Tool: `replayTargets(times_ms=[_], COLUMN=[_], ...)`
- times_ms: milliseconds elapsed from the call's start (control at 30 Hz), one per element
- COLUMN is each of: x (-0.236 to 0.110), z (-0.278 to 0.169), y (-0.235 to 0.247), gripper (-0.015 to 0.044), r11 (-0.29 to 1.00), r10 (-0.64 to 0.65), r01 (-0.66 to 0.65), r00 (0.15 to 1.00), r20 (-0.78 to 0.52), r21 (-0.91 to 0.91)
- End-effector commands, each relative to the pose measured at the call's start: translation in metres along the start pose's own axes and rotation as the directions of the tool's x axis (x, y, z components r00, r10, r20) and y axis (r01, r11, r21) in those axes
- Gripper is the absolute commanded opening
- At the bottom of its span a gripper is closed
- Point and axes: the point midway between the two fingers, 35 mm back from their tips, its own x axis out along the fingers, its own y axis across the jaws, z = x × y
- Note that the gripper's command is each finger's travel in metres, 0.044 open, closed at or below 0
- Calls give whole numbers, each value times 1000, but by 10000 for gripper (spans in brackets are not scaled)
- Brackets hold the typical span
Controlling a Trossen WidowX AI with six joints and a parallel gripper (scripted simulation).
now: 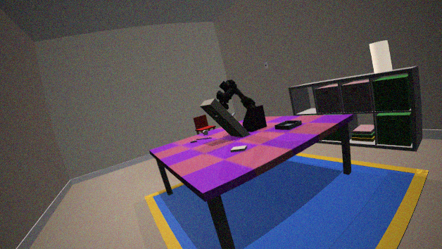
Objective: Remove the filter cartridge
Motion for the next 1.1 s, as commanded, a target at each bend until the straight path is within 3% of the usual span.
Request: replayTargets(times_ms=[0, 567, 1067], x=[4, 1, 5], z=[-3, -1, -3], y=[0, 0, 0], gripper=[100, 0, 0], r11=[1000, 1000, 869], r10=[1, 0, 1], r01=[-1, 0, -6], r00=[1000, 1000, 1000], r20=[-11, -2, -11], r21=[-7, -19, -495])
